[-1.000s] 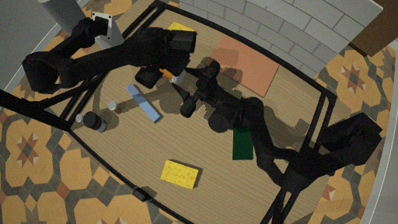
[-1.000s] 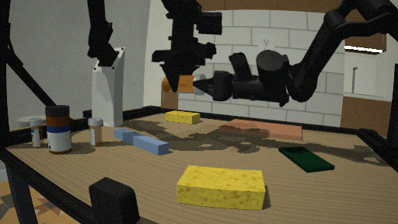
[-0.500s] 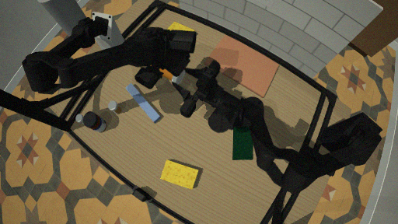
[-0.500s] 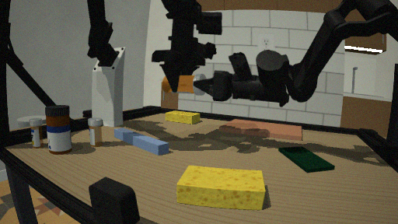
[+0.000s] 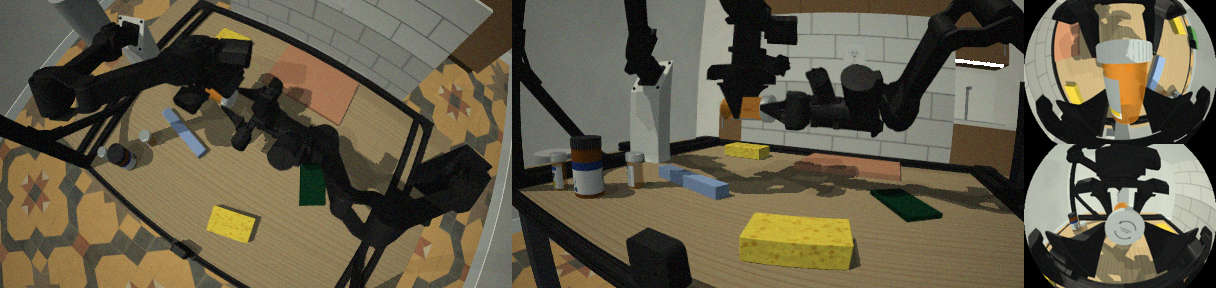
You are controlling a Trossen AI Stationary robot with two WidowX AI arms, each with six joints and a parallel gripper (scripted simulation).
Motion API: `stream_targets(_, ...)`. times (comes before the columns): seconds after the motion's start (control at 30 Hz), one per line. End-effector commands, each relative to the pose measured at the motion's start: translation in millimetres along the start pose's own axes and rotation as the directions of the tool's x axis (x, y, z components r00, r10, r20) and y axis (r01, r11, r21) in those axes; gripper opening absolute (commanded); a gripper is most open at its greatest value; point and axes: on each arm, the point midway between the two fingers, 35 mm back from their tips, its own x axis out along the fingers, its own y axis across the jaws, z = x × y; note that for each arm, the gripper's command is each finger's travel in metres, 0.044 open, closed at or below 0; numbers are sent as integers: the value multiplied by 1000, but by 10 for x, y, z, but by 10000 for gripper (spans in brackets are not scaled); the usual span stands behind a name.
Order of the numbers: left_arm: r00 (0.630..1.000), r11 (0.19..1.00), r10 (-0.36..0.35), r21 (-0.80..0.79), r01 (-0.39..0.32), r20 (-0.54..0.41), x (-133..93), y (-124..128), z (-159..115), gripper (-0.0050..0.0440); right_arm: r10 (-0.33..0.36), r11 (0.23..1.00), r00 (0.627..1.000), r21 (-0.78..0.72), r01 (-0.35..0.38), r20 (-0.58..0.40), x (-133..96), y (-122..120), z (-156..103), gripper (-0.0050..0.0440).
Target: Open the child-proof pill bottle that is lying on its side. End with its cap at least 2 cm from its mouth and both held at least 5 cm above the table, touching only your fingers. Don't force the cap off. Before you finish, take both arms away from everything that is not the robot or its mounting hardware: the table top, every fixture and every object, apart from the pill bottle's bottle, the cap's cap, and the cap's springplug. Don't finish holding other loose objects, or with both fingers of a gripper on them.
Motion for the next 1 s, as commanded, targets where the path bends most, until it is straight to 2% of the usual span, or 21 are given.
stream_targets(0.0, 1000, 1000, -3, 8, 3, 5, -2, -8, 12, 0, 0, 1000, 1000, -4, 0, -3, 44, -8, -7, 97)
stream_targets(0.03, 1000, 1000, -3, 8, 3, 5, -2, -8, 12, 0, 0, 1000, 1000, -4, 0, -3, 44, -8, -7, 97)
stream_targets(0.17, 1000, 1000, -3, 8, 3, 5, -2, -8, 12, 0, 0, 1000, 1000, -4, 0, -3, 133, -8, -7, 1)
stream_targets(0.8, 1000, 1000, -3, 8, 3, 5, -2, -8, 12, 0, 0, 1000, 1000, -4, 0, -3, 150, -8, -6, 0)
stream_targets(0.97, 1000, 1000, -3, 8, 3, 5, -2, -8, 12, 0, 0, 996, 1000, -92, 0, -3, 152, -8, -6, 0)
